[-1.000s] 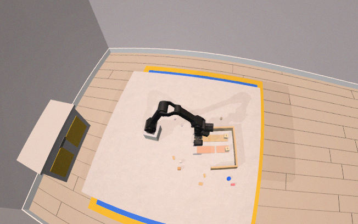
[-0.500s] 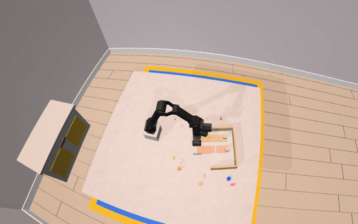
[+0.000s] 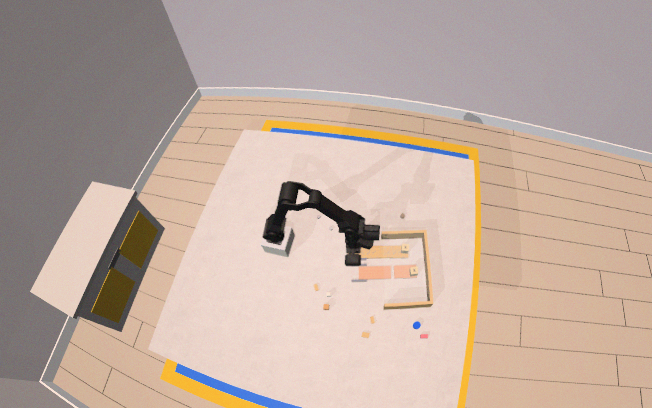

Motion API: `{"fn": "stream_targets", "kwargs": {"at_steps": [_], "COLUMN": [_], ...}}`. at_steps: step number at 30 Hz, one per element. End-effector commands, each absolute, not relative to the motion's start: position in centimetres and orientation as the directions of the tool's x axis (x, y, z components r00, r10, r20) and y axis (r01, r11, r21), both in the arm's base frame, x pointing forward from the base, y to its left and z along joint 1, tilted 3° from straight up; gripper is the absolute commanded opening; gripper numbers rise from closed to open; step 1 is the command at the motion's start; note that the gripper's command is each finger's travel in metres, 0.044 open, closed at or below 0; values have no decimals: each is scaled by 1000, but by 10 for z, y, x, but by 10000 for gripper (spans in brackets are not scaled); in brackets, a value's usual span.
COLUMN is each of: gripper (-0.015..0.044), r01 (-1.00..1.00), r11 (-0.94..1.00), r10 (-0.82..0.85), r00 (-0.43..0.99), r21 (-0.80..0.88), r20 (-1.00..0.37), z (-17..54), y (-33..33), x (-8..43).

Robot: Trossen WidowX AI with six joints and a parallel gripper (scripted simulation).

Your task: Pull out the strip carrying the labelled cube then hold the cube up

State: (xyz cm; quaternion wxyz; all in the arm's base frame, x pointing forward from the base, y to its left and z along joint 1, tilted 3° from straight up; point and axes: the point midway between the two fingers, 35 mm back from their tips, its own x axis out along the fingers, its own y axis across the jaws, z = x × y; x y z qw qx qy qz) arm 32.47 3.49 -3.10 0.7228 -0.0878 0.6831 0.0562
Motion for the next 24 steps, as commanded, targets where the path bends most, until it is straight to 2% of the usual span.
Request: {"fn": "stream_targets", "kwargs": {"at_steps": [1,24], "gripper": [0,0], "r01": [-203,-203], "r11": [978,978], "r10": [-44,-44], "r00": [31,29], "r21": [-49,-49], "r20": [-999,-999], "z": [-37,-38], "y": [31,24], "x": [309,279]}}
